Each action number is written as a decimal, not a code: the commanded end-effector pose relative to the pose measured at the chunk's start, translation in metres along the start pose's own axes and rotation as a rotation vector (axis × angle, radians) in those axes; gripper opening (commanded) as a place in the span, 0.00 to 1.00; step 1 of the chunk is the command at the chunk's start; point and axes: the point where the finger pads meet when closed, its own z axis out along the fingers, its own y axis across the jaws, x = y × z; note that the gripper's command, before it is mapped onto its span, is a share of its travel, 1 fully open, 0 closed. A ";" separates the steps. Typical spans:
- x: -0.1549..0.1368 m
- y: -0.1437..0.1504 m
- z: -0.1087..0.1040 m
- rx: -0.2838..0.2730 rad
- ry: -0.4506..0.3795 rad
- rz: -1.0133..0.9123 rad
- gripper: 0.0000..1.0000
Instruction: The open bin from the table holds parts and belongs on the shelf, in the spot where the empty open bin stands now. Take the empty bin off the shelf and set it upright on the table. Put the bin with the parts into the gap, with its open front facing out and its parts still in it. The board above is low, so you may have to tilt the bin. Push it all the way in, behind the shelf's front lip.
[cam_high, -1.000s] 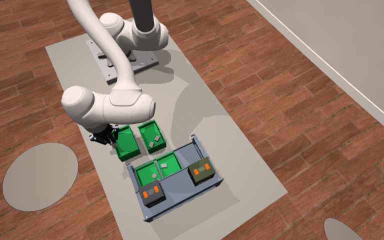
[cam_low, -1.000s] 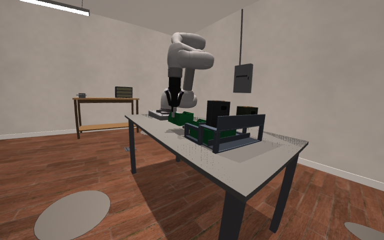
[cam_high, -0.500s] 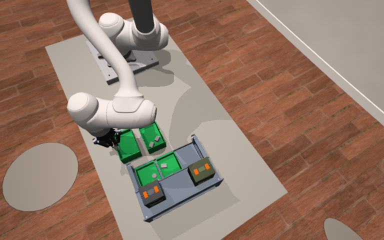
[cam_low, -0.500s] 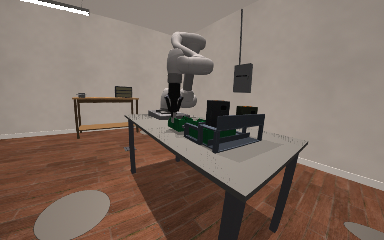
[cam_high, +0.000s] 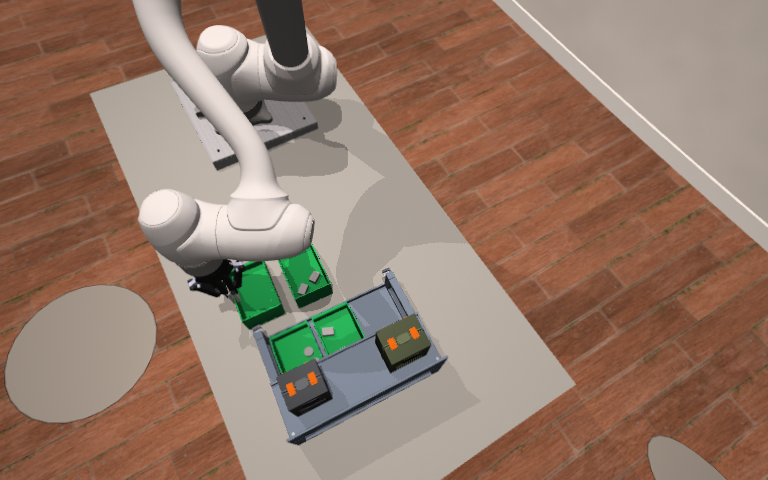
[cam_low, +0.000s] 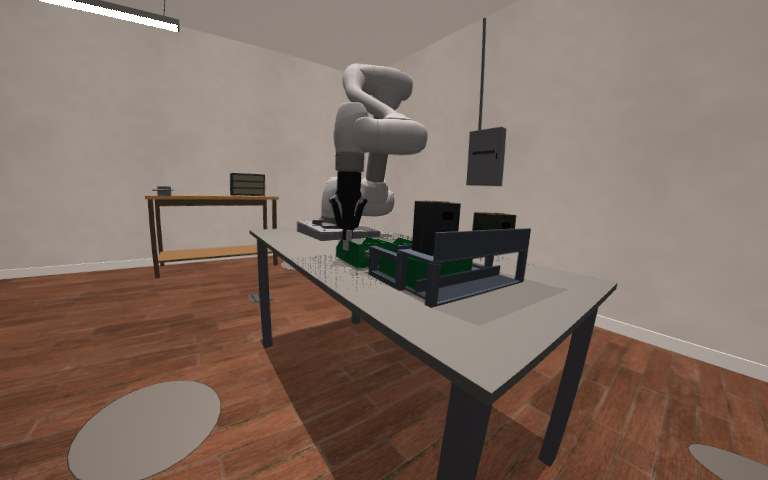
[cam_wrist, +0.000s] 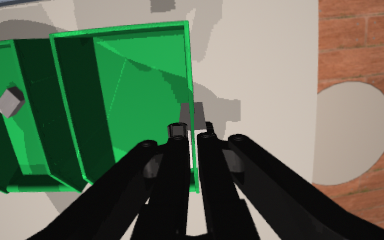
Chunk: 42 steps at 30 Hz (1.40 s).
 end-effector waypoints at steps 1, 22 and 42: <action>0.000 0.000 0.000 0.000 0.000 0.000 0.10; 0.000 0.000 0.005 0.000 0.000 0.000 0.10; 0.000 0.000 0.007 0.000 0.000 0.000 0.24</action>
